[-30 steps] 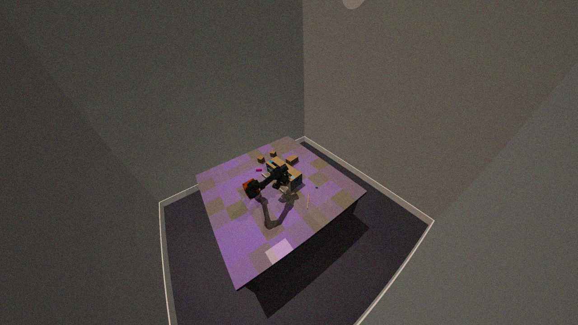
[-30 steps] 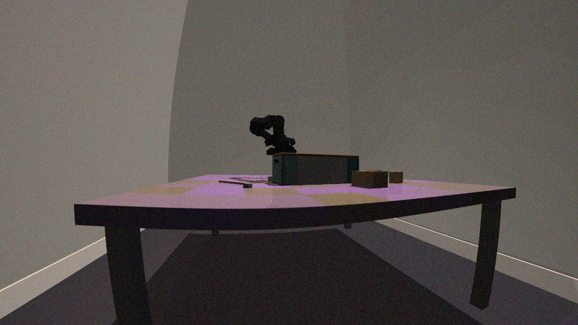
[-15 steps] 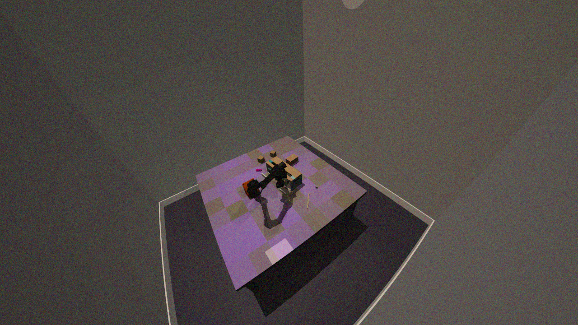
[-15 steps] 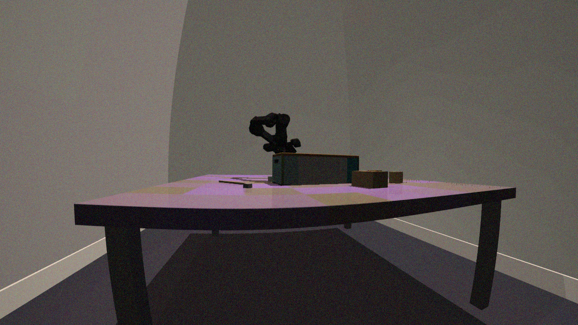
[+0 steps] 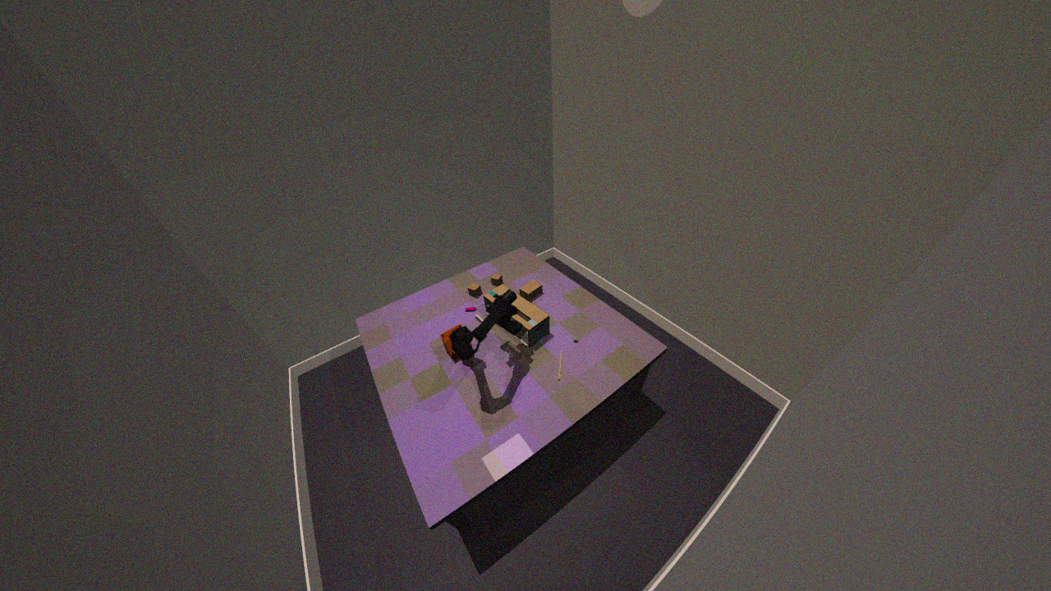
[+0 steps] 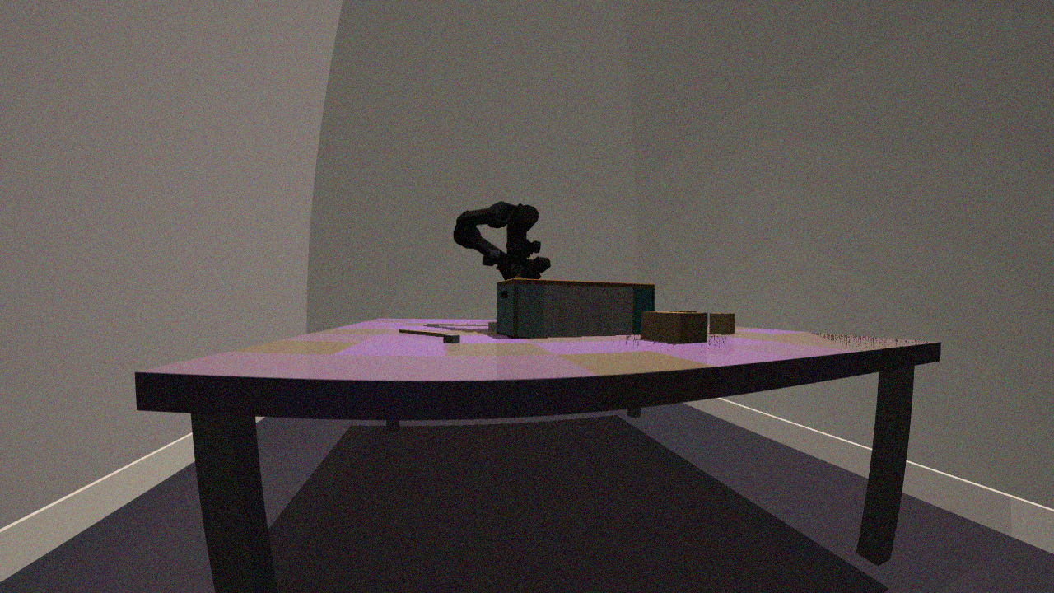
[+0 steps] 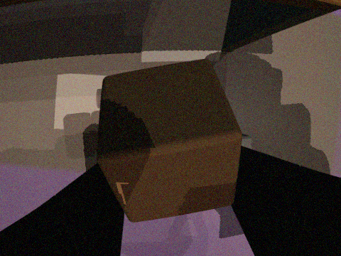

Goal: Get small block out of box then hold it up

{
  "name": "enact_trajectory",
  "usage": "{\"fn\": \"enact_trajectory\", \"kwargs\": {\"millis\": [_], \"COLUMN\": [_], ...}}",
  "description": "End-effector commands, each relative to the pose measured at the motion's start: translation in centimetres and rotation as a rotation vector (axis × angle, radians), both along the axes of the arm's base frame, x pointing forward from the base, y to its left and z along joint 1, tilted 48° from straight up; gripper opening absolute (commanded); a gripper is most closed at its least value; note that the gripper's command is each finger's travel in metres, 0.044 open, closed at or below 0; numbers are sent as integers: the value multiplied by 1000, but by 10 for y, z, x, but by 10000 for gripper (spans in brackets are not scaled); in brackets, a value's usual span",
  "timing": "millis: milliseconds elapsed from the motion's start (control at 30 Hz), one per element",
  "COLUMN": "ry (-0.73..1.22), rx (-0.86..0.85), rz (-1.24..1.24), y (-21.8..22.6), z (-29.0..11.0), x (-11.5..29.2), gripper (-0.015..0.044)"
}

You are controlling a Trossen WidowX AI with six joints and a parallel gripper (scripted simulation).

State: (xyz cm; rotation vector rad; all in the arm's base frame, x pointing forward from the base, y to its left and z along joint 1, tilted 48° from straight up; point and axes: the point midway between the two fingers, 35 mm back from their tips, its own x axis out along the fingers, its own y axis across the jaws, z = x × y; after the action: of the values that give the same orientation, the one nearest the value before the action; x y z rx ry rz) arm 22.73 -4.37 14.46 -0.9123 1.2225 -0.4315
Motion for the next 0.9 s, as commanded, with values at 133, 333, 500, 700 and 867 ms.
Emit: {"fn": "enact_trajectory", "kwargs": {"millis": [133,333,500,700,867], "ry": [265,457,619,816,982], "rx": [-158,-271,-367,-484,-584], "rz": [232,390,519,670,791], "y": [8,13,17,22,26], "z": [5,7,9,12,15], "x": [-1,-3,-4,-6,-7], "gripper": [0,0,0,0,0]}}
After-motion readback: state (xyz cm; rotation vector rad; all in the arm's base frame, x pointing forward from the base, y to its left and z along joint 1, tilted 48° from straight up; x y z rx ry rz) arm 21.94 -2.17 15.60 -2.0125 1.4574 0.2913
